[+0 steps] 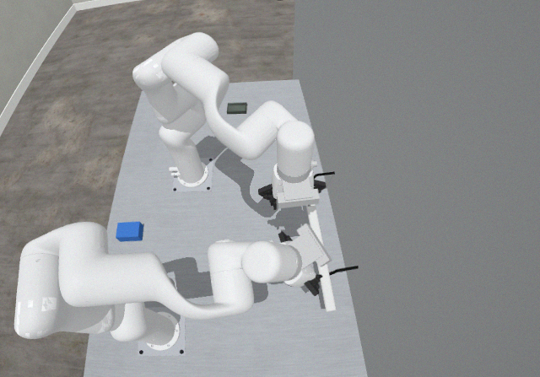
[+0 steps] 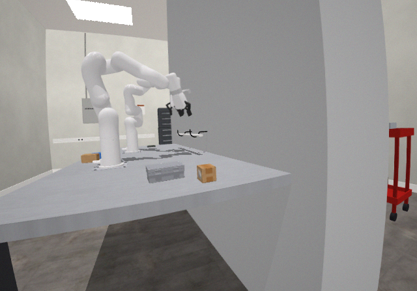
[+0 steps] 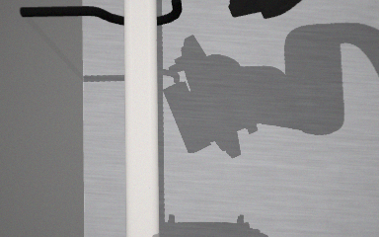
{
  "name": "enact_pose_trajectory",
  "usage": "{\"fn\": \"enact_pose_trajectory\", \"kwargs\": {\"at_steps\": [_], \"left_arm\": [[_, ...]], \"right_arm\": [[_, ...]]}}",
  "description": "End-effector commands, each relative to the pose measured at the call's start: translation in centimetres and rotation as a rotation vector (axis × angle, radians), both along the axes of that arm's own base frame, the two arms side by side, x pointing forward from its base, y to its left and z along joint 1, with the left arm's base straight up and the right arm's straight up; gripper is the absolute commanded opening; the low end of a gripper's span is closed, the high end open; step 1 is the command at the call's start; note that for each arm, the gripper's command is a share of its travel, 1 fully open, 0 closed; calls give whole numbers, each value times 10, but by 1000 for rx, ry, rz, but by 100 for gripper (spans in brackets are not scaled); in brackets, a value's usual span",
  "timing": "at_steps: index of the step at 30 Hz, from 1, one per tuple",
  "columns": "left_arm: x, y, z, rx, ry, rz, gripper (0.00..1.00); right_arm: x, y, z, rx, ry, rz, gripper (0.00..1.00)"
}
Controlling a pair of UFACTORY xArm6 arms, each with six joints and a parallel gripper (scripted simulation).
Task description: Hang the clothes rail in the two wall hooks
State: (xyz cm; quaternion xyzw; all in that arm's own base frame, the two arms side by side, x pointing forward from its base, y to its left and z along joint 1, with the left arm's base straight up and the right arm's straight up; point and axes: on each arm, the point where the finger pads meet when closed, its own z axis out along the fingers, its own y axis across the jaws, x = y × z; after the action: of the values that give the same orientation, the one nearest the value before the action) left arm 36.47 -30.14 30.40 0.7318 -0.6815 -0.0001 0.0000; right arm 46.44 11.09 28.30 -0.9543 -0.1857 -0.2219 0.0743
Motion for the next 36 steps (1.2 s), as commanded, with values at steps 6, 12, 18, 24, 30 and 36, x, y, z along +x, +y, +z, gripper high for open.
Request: {"fn": "enact_pose_trajectory", "kwargs": {"at_steps": [6, 12, 18, 24, 30, 36], "left_arm": [[-10, -2, 9, -6, -7, 6, 100], [-19, -3, 14, -6, -7, 6, 100], [-27, -4, 19, -6, -7, 6, 100], [-33, -4, 23, -6, -7, 6, 100], [-42, -5, 28, -7, -7, 6, 100], [-50, -6, 33, -7, -7, 6, 100]], "right_arm": [[2, 0, 2, 3, -7, -7, 100], [2, 0, 2, 3, -7, -7, 100], [2, 0, 2, 3, -7, -7, 100], [2, 0, 2, 3, -7, -7, 100], [2, 0, 2, 3, -7, -7, 100], [2, 0, 2, 3, -7, -7, 100]]}}
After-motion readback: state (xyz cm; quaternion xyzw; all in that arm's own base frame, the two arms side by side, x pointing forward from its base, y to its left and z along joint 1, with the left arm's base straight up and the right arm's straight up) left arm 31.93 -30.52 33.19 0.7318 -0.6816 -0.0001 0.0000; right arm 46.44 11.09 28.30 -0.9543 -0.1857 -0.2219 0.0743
